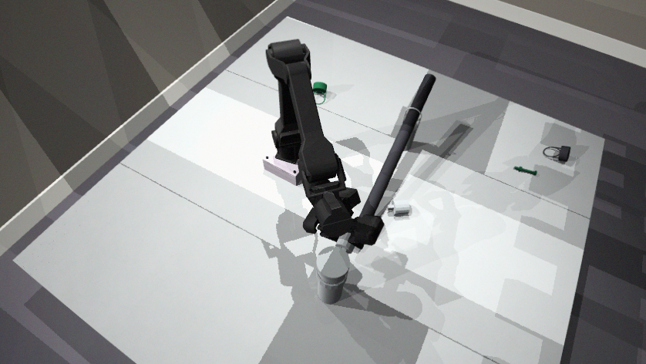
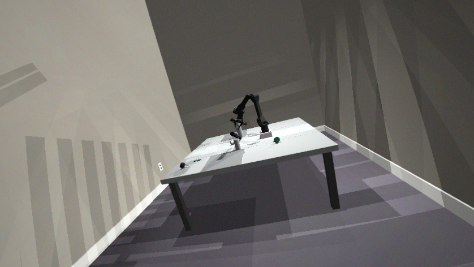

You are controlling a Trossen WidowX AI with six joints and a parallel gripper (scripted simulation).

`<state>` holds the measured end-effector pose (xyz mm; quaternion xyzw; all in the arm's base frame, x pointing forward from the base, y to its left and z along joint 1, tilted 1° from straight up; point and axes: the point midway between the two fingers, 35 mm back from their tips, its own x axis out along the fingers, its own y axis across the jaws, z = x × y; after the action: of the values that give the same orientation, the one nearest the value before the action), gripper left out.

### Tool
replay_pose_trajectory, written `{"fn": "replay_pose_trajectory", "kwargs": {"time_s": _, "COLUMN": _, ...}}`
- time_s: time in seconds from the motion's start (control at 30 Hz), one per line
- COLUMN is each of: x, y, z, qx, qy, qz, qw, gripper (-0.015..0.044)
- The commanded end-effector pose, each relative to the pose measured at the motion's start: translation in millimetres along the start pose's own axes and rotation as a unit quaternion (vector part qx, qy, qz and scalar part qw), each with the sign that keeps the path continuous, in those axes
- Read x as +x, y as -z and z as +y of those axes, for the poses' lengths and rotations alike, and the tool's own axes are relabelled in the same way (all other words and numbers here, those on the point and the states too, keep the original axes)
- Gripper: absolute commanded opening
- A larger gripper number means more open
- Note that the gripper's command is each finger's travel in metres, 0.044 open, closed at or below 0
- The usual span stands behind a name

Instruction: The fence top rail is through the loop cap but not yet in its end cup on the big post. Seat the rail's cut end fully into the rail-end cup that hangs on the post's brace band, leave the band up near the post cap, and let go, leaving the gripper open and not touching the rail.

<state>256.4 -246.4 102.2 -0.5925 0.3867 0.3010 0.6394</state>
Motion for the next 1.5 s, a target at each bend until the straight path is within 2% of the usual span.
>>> {"fn": "replay_pose_trajectory", "kwargs": {"time_s": 0.0, "x": 0.0, "y": 0.0, "z": 0.0, "qx": 0.0, "qy": 0.0, "qz": 0.0, "qw": 1.0, "gripper": 0.0079}}
{"fn": "replay_pose_trajectory", "kwargs": {"time_s": 0.27, "x": -1.4, "y": -1.7, "z": -1.1, "qx": 0.0, "qy": 0.0, "qz": 0.0, "qw": 1.0, "gripper": 0.0289}}
{"fn": "replay_pose_trajectory", "kwargs": {"time_s": 0.47, "x": -16.2, "y": -18.8, "z": -10.8, "qx": -0.001, "qy": 0.001, "qz": -0.001, "qw": 1.0, "gripper": 0.044}}
{"fn": "replay_pose_trajectory", "kwargs": {"time_s": 0.67, "x": -34.0, "y": -39.4, "z": -19.6, "qx": -0.001, "qy": 0.003, "qz": -0.002, "qw": 1.0, "gripper": 0.044}}
{"fn": "replay_pose_trajectory", "kwargs": {"time_s": 0.8, "x": -31.1, "y": -40.3, "z": -18.7, "qx": 0.004, "qy": 0.002, "qz": -0.007, "qw": 1.0, "gripper": 0.044}}
{"fn": "replay_pose_trajectory", "kwargs": {"time_s": 1.03, "x": -53.2, "y": -77.3, "z": -36.9, "qx": 0.248, "qy": -0.007, "qz": 0.006, "qw": 0.969, "gripper": 0.044}}
{"fn": "replay_pose_trajectory", "kwargs": {"time_s": 1.23, "x": -77.9, "y": -111.8, "z": -47.2, "qx": 0.467, "qy": -0.002, "qz": 0.019, "qw": 0.884, "gripper": 0.044}}
{"fn": "replay_pose_trajectory", "kwargs": {"time_s": 1.47, "x": -110.4, "y": -148.7, "z": -50.6, "qx": 0.69, "qy": 0.017, "qz": 0.024, "qw": 0.724, "gripper": 0.044}}
